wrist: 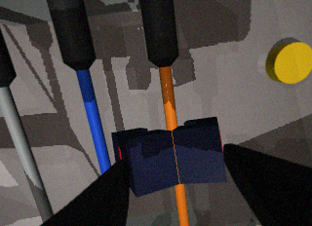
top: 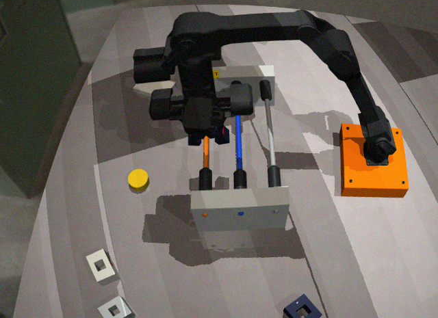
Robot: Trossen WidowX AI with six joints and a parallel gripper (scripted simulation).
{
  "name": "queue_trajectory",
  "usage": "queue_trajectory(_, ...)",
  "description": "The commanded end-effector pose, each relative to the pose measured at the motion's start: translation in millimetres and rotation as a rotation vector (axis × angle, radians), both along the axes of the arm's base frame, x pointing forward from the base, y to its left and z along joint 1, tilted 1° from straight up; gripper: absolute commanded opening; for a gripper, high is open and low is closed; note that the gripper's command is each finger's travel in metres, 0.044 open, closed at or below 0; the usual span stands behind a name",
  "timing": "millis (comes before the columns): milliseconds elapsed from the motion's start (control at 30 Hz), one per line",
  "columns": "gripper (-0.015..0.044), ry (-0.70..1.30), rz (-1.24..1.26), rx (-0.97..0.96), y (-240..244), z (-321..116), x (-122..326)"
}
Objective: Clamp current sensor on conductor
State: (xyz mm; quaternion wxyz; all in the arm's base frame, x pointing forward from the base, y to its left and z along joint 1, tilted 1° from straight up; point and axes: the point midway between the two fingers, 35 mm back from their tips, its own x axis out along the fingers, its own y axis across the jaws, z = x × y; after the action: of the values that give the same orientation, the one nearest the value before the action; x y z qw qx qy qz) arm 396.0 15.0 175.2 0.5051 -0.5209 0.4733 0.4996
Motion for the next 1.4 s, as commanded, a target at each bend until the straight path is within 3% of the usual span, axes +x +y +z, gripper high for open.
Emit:
queue_trajectory(0,0.0000,-0.005,0.008,0.005,1.7,-2.4,5.8)
queue_trajectory(1033,0.0000,-0.005,0.008,0.005,2.7,-52.2,9.9)
queue_trajectory(1367,0.0000,0.000,0.004,0.000,1.5,-47.6,9.7)
